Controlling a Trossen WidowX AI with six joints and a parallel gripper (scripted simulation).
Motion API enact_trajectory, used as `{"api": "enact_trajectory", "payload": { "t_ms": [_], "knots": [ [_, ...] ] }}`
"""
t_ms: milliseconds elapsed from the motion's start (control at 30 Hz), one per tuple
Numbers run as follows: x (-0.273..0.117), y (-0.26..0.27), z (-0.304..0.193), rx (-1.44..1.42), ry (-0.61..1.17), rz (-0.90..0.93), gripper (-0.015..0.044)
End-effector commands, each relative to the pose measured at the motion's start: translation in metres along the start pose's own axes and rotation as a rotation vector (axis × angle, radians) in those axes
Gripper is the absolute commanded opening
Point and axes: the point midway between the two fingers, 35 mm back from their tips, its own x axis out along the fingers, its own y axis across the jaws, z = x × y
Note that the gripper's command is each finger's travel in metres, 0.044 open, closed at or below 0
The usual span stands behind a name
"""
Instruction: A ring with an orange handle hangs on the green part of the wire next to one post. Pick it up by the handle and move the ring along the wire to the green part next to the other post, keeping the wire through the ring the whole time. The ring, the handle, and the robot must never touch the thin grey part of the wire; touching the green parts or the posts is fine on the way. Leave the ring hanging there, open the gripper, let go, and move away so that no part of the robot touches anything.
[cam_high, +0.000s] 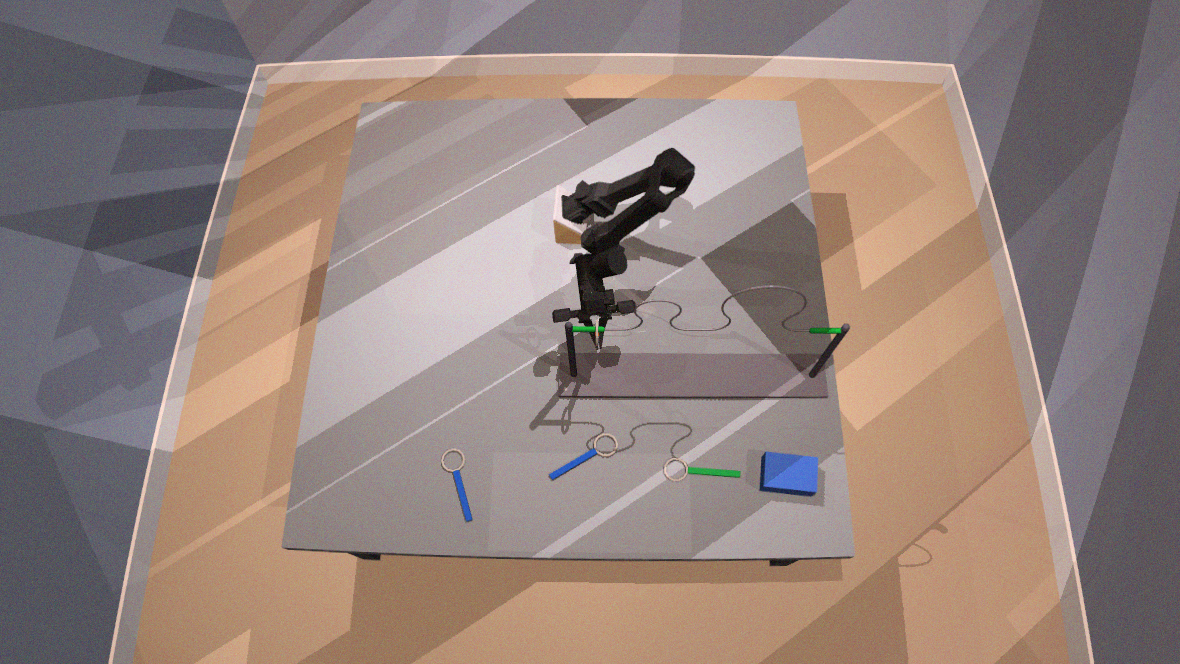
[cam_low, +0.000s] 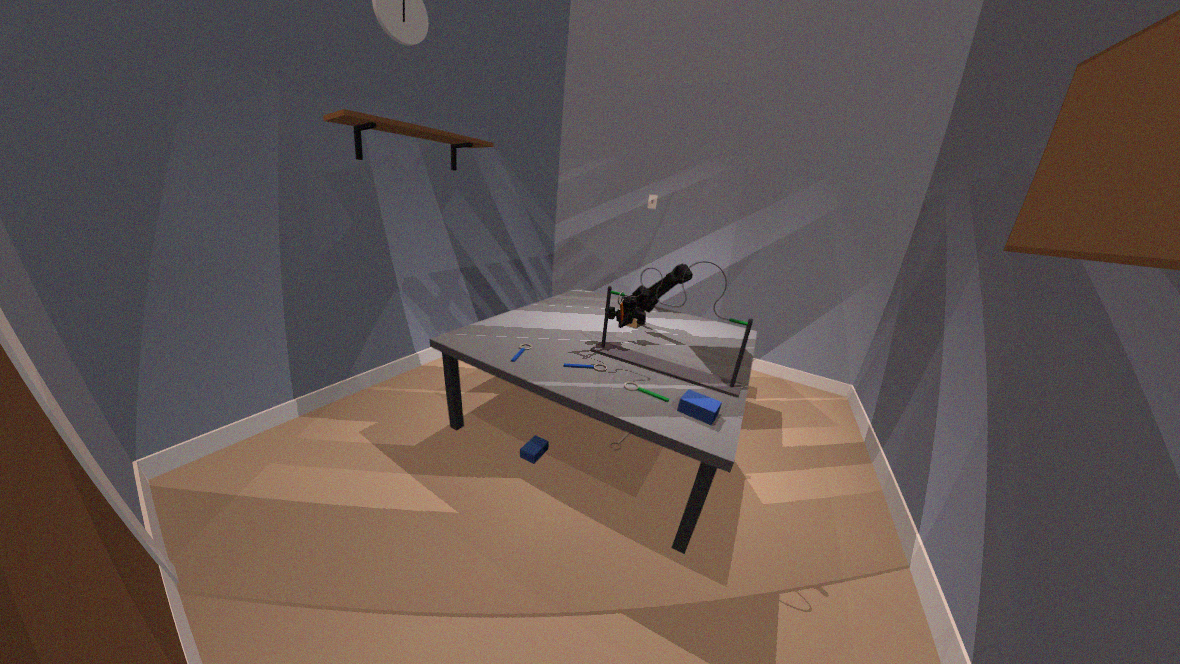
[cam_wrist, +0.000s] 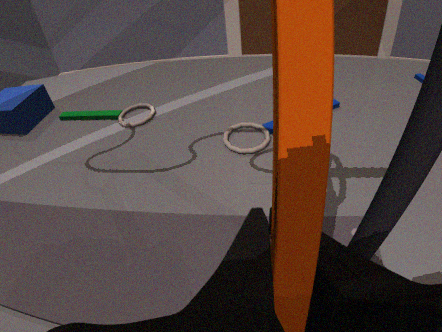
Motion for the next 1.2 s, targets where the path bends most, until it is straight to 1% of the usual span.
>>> {"api": "enact_trajectory", "payload": {
  "t_ms": [0,167,667,1167],
  "knots": [
    [0.0,0.0,0.0,0.0,0.0,0.0,0.0034],
    [-0.002,0.0,0.0,0.0,0.0,0.0,0.016],
    [-0.048,-0.001,-0.001,0.006,0.001,-0.007,0.016],
    [-0.05,-0.001,-0.001,0.007,0.001,-0.007,0.016]
  ]
}}
